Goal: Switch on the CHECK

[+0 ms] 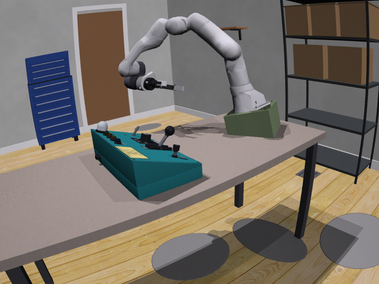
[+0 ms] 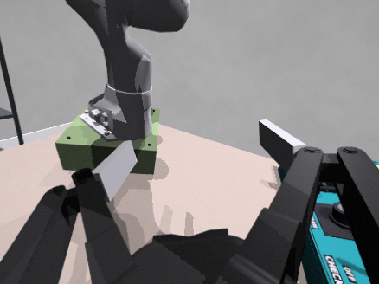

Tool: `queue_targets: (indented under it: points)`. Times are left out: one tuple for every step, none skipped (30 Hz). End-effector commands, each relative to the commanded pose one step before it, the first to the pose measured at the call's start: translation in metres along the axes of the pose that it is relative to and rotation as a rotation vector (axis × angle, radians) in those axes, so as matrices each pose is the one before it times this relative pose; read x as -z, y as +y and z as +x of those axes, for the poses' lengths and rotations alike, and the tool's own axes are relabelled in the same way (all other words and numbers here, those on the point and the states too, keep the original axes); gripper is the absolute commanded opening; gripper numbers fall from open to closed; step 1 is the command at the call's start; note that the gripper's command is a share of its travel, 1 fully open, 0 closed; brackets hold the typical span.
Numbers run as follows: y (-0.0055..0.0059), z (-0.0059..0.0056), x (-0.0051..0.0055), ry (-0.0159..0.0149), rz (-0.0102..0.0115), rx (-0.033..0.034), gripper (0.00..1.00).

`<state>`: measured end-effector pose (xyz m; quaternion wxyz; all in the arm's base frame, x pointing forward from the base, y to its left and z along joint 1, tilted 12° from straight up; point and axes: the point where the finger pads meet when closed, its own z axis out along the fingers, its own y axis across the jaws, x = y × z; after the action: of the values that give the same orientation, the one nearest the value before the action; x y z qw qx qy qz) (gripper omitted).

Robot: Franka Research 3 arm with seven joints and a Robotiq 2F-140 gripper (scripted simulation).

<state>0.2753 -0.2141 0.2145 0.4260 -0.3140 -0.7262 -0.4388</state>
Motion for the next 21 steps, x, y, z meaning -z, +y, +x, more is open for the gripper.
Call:
queue_targets:
  points:
    - [0.00003, 0.00005, 0.00004, -0.0001, 0.00004, 0.00006, 1.0]
    - [0.0, 0.0, 0.0, 0.0, 0.0, 0.0, 1.0]
    - [0.0, 0.0, 0.0, 0.0, 0.0, 0.0, 1.0]
    - [0.0, 0.0, 0.0, 0.0, 0.0, 0.0, 1.0]
    - [0.0, 0.0, 0.0, 0.0, 0.0, 0.0, 1.0]
    - [0.0, 0.0, 0.0, 0.0, 0.0, 0.0, 1.0]
    - [0.0, 0.0, 0.0, 0.0, 0.0, 0.0, 1.0]
    - [0.0, 0.0, 0.0, 0.0, 0.0, 0.0, 1.0]
    - [0.0, 0.0, 0.0, 0.0, 0.0, 0.0, 1.0]
    - [0.0, 0.0, 0.0, 0.0, 0.0, 0.0, 1.0]
    - [0.0, 0.0, 0.0, 0.0, 0.0, 0.0, 1.0]
    - [0.0, 0.0, 0.0, 0.0, 0.0, 0.0, 1.0]
    - [0.0, 0.0, 0.0, 0.0, 0.0, 0.0, 1.0]
    - [0.0, 0.0, 0.0, 0.0, 0.0, 0.0, 1.0]
    - [0.0, 0.0, 0.0, 0.0, 0.0, 0.0, 1.0]
    - [0.0, 0.0, 0.0, 0.0, 0.0, 0.0, 1.0]
    - [0.0, 0.0, 0.0, 0.0, 0.0, 0.0, 1.0]
    - [0.00002, -0.00001, 0.0, -0.00008, 0.00014, 0.00025, 1.0]
    - [0.00016, -0.00005, 0.00002, -0.00052, 0.00093, 0.00169, 1.0]
    - [0.00043, -0.00014, 0.00005, -0.00136, 0.00245, 0.00443, 1.0]
    - [0.00081, -0.00026, 0.00009, -0.00253, 0.00461, 0.00834, 1.0]
